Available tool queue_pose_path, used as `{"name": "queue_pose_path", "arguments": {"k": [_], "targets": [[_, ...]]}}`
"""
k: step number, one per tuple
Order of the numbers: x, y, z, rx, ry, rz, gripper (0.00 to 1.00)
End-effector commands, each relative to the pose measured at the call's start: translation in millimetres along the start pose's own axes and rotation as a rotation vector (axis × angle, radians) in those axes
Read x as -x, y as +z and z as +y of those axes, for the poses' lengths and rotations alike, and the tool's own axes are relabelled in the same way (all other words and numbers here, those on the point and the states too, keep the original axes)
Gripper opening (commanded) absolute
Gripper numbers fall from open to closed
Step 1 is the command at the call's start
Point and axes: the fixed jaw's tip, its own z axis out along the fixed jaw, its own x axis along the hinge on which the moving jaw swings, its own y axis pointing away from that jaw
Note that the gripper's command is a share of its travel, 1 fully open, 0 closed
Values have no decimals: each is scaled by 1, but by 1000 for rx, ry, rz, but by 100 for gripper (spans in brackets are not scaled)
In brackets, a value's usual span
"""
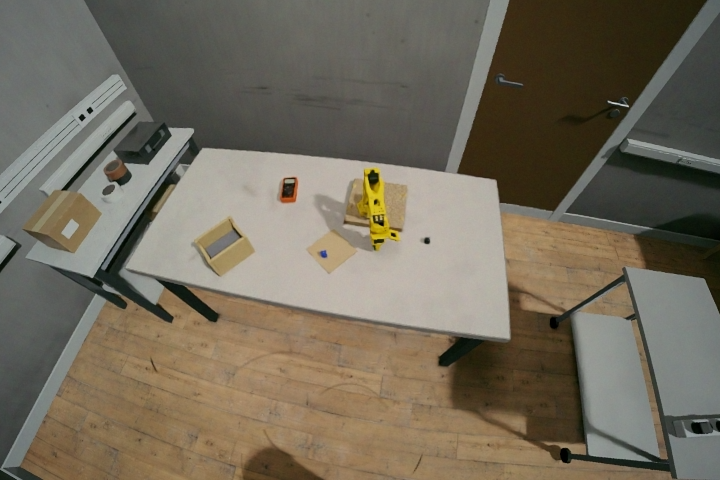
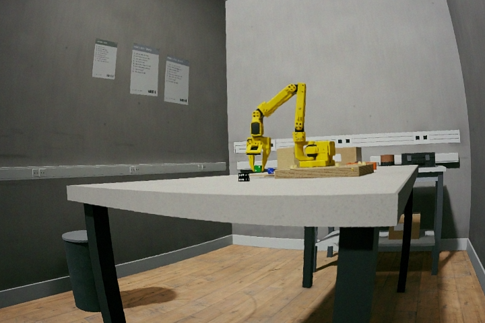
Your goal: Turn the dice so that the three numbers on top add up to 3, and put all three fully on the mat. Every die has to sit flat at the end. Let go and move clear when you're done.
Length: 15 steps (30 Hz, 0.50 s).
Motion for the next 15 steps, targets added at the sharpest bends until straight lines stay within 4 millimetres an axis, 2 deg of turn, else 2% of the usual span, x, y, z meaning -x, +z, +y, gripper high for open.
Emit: {"name": "queue_pose_path", "arguments": {"k": [1,15], "targets": [[1,5,4,19,3,-1,0],[1,9,4,19,3,-1,0]]}}
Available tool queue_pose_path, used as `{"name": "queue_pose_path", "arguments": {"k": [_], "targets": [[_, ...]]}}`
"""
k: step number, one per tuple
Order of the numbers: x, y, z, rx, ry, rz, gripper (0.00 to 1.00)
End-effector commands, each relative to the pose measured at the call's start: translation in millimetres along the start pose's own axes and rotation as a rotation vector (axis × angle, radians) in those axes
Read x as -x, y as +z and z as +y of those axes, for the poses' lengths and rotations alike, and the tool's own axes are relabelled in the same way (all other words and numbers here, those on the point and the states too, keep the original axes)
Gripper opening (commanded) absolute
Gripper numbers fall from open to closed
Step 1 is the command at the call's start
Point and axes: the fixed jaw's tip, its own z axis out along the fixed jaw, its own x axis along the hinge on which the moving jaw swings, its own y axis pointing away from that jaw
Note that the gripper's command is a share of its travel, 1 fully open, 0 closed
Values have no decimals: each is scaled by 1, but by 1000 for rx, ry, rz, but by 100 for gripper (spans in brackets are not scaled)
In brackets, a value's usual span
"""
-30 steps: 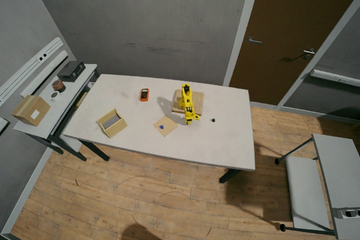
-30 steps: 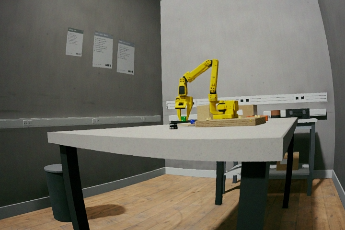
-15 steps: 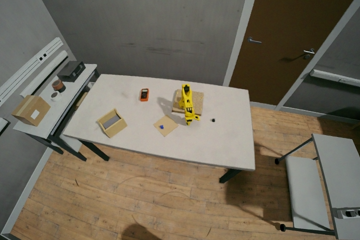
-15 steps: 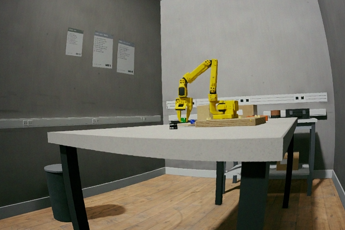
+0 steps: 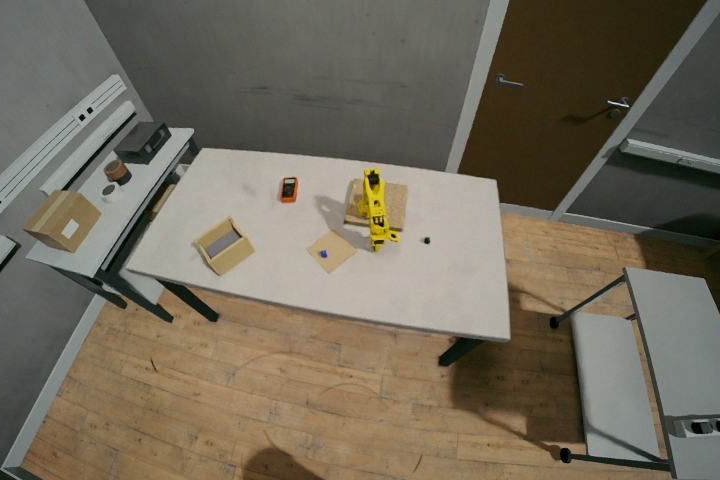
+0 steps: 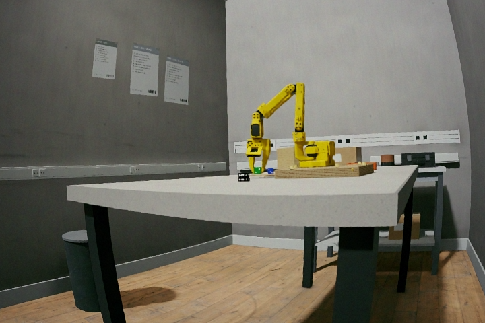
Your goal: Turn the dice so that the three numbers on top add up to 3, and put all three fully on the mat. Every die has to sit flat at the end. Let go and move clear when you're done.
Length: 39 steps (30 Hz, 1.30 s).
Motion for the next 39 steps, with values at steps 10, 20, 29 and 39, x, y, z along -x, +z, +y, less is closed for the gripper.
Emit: {"name": "queue_pose_path", "arguments": {"k": [10,20,29,39], "targets": [[1,9,5,21,3,-1,0],[1,10,5,21,3,-1,0],[1,13,5,21,3,-1,0],[1,13,5,21,3,-1,0]]}}
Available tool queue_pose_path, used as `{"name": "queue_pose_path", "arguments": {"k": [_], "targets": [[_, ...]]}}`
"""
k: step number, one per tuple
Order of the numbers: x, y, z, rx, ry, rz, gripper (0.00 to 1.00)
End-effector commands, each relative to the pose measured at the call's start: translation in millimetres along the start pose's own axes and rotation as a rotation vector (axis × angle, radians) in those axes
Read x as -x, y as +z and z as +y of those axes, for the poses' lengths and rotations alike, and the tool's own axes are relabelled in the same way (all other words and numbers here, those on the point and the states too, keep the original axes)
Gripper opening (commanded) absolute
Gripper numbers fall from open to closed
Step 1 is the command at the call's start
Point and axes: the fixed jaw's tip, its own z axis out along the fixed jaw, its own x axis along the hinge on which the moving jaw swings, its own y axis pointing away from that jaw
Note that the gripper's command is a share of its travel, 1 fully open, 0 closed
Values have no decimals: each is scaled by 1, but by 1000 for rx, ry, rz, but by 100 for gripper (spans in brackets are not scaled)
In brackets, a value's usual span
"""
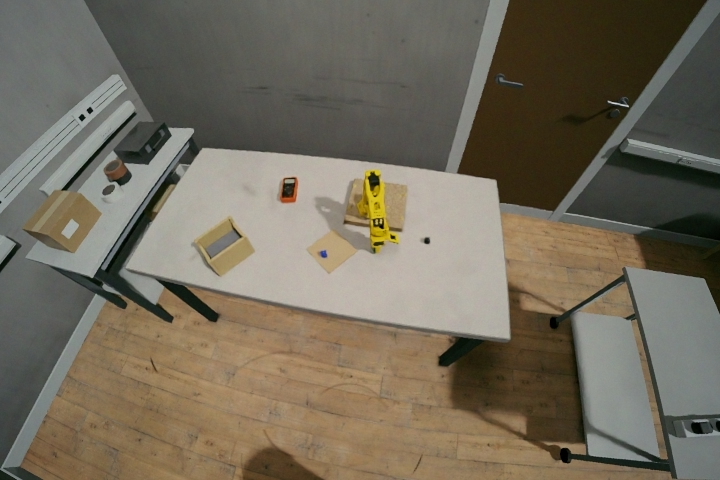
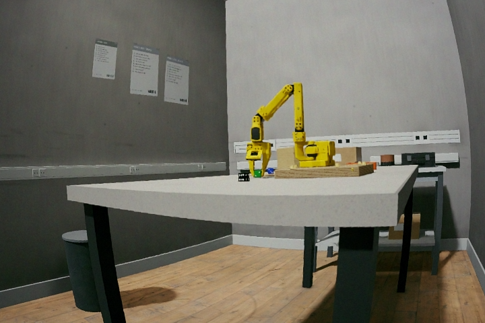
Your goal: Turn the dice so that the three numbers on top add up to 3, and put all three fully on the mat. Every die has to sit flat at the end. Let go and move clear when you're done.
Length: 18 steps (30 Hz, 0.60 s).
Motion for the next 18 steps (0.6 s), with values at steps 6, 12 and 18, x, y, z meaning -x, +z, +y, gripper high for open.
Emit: {"name": "queue_pose_path", "arguments": {"k": [6,12,18], "targets": [[1,4,5,21,3,-1,0],[1,4,5,21,3,-1,1],[1,4,5,21,3,-1,7]]}}
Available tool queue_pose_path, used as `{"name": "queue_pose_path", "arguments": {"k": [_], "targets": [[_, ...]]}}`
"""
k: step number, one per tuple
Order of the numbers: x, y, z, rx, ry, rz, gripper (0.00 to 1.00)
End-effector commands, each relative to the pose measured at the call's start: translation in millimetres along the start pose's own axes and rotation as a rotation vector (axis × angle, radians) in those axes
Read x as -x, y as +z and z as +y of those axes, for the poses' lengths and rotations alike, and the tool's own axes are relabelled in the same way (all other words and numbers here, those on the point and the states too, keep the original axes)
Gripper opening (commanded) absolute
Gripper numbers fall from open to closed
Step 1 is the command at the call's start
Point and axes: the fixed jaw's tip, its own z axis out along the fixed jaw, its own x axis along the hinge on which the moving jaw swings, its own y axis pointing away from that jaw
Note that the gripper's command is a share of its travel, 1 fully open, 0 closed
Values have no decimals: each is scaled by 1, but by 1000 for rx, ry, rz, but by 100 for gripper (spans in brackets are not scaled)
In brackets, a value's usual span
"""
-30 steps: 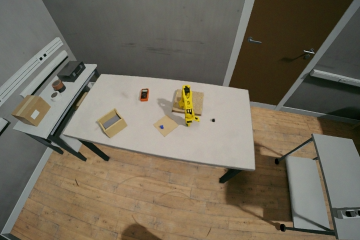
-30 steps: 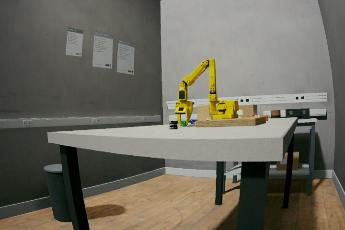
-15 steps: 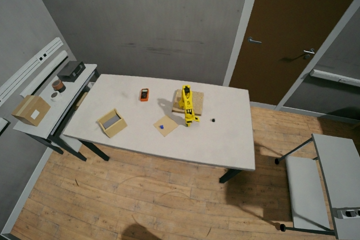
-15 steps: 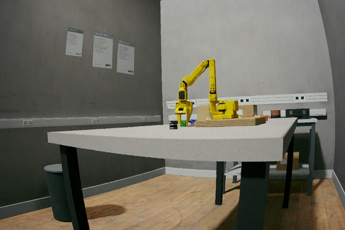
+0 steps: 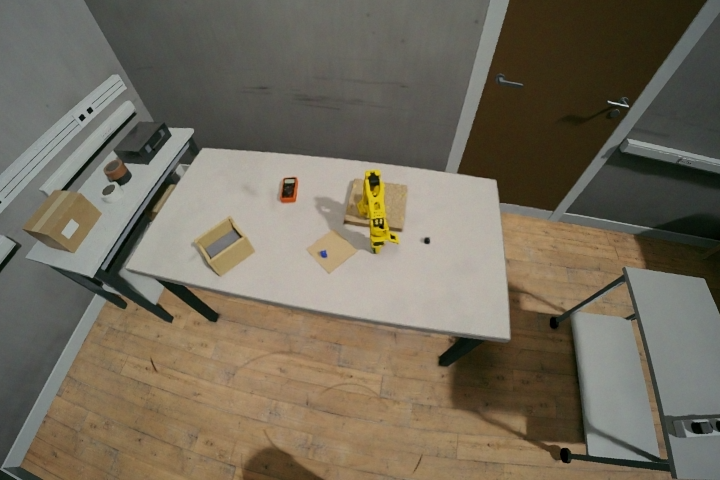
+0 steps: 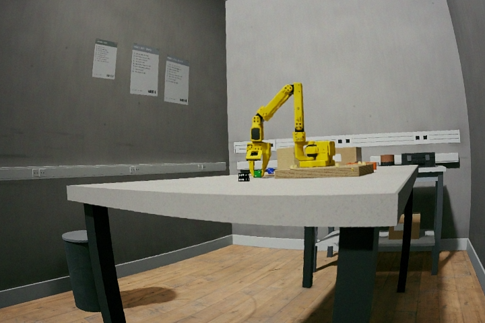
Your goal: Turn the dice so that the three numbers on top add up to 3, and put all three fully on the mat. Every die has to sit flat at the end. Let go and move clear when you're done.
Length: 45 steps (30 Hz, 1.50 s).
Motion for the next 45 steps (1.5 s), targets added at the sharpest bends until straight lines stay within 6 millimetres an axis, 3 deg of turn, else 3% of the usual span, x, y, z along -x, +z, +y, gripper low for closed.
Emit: {"name": "queue_pose_path", "arguments": {"k": [1,15,34,45], "targets": [[1,3,5,22,3,-1,8],[1,3,5,22,3,-1,12],[1,3,5,22,3,-1,28],[1,3,5,22,3,-1,29]]}}
